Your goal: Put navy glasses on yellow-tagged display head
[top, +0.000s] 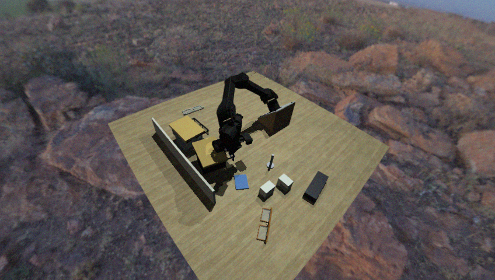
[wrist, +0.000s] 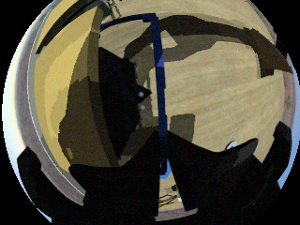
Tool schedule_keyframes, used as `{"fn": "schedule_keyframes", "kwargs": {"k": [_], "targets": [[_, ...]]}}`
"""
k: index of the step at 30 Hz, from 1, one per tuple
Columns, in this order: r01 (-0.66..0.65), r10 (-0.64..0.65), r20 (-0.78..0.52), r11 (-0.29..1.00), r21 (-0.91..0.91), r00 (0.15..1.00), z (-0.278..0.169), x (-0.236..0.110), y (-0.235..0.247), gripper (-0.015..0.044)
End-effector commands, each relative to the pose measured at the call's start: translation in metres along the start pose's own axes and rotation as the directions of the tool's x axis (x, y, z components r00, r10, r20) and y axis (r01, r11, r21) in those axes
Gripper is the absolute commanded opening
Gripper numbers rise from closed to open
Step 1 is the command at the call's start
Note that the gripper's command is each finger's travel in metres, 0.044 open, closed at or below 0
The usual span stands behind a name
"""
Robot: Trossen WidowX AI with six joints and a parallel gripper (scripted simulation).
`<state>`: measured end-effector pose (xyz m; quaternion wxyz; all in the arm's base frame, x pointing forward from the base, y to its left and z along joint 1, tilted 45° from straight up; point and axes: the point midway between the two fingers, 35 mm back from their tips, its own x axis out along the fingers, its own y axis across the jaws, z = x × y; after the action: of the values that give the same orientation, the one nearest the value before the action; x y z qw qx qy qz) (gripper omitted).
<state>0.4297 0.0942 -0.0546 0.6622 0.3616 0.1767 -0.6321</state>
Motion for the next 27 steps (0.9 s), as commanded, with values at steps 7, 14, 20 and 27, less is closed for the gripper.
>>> {"fn": "schedule_keyframes", "kwargs": {"k": [7, 14, 20, 27], "targets": [[0.0, 0.0, 0.005, 1.0, -0.005, 1.0, 0.0007, 0.002, 0.0056, 0.0], [0.0, 0.0, 0.005, 1.0, -0.005, 1.0, 0.0007, 0.004, 0.0049, 0.0], [0.0, 0.0, 0.005, 1.0, -0.005, 1.0, 0.0007, 0.0043, 0.005, 0.0], [0.0, 0.0, 0.005, 1.0, -0.005, 1.0, 0.0007, 0.0065, 0.0048, 0.0]]}}
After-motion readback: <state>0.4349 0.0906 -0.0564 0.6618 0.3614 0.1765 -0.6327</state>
